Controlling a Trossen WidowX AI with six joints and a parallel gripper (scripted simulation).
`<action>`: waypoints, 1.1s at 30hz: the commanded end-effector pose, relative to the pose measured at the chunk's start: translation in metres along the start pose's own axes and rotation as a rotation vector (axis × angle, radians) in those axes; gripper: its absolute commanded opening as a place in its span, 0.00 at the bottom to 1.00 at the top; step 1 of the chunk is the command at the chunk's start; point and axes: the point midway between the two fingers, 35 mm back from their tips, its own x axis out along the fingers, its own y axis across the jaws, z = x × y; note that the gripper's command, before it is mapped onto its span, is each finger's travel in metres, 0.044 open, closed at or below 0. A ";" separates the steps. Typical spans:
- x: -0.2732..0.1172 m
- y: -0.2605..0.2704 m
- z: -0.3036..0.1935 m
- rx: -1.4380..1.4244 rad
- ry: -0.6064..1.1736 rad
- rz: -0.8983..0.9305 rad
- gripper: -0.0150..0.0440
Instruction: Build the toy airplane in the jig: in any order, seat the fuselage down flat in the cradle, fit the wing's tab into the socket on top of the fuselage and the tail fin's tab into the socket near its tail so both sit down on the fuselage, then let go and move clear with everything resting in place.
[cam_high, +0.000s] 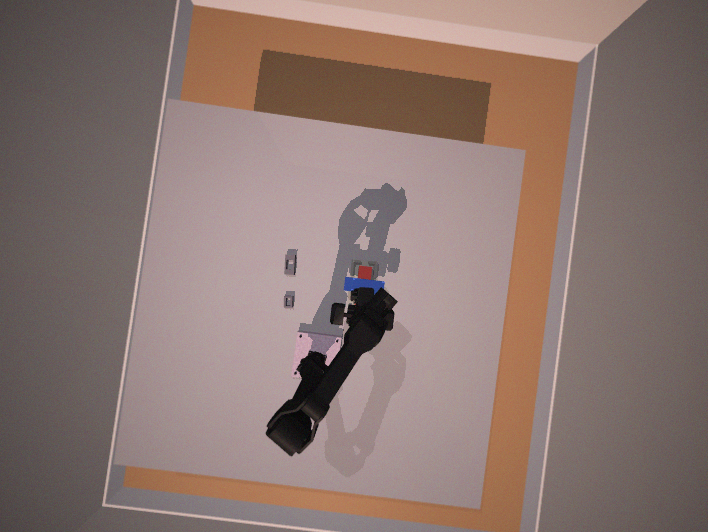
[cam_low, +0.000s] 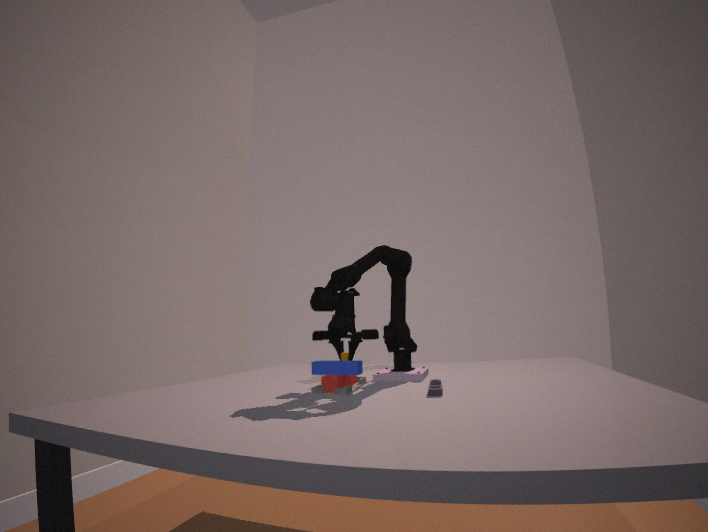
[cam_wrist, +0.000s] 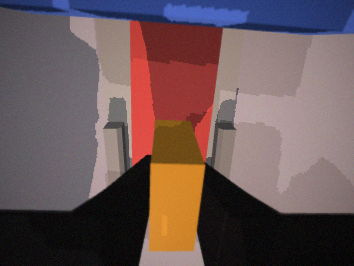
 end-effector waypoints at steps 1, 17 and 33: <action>0.000 0.000 0.000 0.000 -0.001 0.000 0.25; 0.000 0.000 0.000 0.000 -0.001 0.000 0.69; -0.092 -0.003 0.002 -0.001 -0.004 0.001 0.69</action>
